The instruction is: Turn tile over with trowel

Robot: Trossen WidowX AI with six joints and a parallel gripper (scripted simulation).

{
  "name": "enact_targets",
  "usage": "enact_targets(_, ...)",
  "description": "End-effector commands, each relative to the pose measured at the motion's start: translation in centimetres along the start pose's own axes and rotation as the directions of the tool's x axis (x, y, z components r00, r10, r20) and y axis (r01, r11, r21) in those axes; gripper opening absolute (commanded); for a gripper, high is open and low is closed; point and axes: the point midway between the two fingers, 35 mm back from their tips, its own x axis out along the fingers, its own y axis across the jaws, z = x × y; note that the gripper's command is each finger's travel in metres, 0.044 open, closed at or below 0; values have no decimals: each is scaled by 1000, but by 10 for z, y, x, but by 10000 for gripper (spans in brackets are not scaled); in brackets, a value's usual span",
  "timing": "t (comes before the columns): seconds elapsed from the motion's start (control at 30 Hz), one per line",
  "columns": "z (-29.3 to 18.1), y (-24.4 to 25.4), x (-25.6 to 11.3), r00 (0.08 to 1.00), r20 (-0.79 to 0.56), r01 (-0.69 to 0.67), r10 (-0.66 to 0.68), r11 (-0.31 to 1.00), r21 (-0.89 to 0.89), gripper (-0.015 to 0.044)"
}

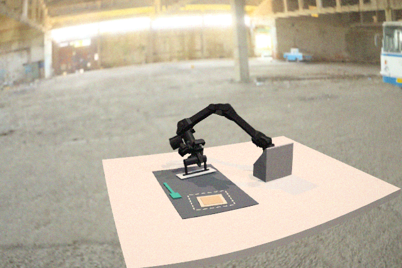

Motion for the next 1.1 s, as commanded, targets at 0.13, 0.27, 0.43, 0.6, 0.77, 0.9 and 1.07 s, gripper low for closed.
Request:
enact_targets(0.13,1,-5,6,1000,5,-1,1,1000,-10,0)
enact_targets(0.27,1,-5,6,1000,5,-1,1,1000,-10,79)
enact_targets(0.43,1,-5,6,1000,5,-1,1,1000,-10,210)
enact_targets(0.6,1,-5,6,1000,5,-1,1,1000,-10,300)
enact_targets(0.77,1,-5,6,1000,5,-1,1,1000,-10,300)
enact_targets(0.9,-3,4,1,1000,3,0,0,1000,-7,300)
enact_targets(1.07,-40,71,-25,1000,1,-4,4,1000,-7,300)
